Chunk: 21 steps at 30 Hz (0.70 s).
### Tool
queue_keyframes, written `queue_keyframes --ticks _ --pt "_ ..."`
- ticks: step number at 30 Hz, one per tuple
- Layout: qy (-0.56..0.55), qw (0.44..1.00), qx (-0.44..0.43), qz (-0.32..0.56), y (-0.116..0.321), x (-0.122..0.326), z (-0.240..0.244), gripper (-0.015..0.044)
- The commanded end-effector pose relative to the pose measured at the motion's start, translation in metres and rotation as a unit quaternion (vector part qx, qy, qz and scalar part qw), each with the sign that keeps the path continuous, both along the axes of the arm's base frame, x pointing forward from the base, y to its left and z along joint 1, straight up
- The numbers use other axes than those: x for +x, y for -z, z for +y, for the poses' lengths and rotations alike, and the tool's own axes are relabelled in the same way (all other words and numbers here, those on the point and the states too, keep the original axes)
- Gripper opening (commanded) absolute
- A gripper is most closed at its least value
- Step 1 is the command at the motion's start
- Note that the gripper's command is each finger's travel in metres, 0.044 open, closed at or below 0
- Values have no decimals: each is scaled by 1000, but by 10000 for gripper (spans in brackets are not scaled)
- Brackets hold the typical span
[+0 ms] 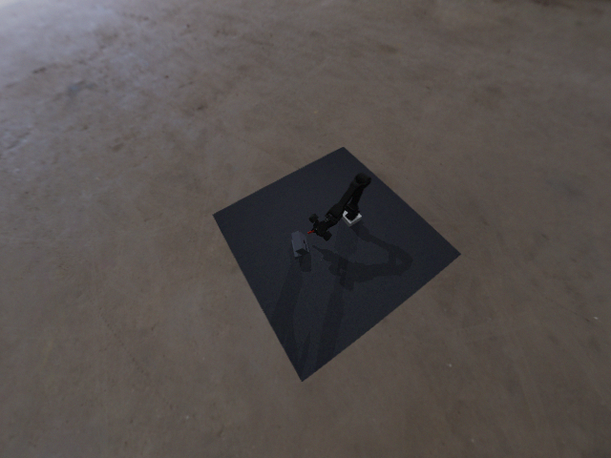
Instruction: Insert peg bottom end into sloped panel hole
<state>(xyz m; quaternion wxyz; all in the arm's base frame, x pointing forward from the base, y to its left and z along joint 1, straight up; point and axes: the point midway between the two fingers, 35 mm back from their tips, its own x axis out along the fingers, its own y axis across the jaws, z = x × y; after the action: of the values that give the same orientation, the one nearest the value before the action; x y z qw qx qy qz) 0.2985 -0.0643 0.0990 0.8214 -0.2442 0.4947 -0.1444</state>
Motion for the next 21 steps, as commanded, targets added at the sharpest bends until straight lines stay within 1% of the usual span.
queue_keyframes --ticks 1,21 --pt "10 1000 1 -18 1 -1 4 0" --pt "49 993 20 -110 -1 -4 22 0"
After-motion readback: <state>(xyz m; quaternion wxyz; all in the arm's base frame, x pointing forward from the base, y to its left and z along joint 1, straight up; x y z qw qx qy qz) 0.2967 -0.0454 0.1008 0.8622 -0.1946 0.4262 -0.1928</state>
